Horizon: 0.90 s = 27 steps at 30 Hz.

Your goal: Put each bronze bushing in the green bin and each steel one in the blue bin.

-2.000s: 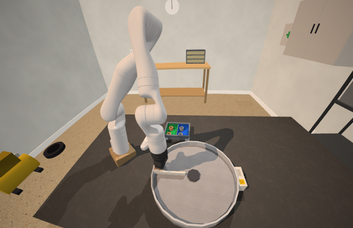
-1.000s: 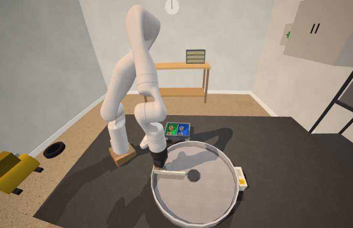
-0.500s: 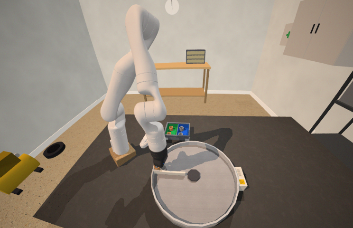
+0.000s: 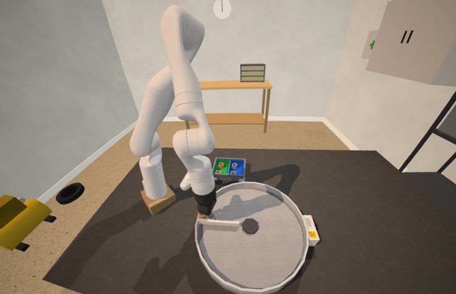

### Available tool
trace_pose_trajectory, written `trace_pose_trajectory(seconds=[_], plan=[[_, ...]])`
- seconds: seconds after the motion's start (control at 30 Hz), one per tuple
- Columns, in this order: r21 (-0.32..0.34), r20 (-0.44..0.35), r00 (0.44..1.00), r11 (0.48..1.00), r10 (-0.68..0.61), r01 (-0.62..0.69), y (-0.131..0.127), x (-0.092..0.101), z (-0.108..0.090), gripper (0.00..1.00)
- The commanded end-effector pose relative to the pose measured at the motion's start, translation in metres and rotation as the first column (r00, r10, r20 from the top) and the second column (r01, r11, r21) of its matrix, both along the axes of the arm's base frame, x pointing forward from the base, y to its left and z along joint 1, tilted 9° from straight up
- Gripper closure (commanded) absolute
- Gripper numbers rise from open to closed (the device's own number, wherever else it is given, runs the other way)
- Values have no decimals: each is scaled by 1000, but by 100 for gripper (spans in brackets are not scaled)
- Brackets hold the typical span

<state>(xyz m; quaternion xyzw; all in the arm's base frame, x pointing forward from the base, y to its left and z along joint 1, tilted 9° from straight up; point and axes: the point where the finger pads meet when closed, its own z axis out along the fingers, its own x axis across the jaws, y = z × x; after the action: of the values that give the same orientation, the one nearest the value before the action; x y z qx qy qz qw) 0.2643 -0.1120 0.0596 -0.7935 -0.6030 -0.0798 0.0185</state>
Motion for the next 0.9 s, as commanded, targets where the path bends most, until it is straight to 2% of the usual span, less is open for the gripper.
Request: trace_pose_trajectory(seconds=[0.0,0.87], plan=[[-1,2,1000,1000,1,-1,0,0,1,100],[-1,2,1000,1000,1,-1,-1,-1,9,100]])
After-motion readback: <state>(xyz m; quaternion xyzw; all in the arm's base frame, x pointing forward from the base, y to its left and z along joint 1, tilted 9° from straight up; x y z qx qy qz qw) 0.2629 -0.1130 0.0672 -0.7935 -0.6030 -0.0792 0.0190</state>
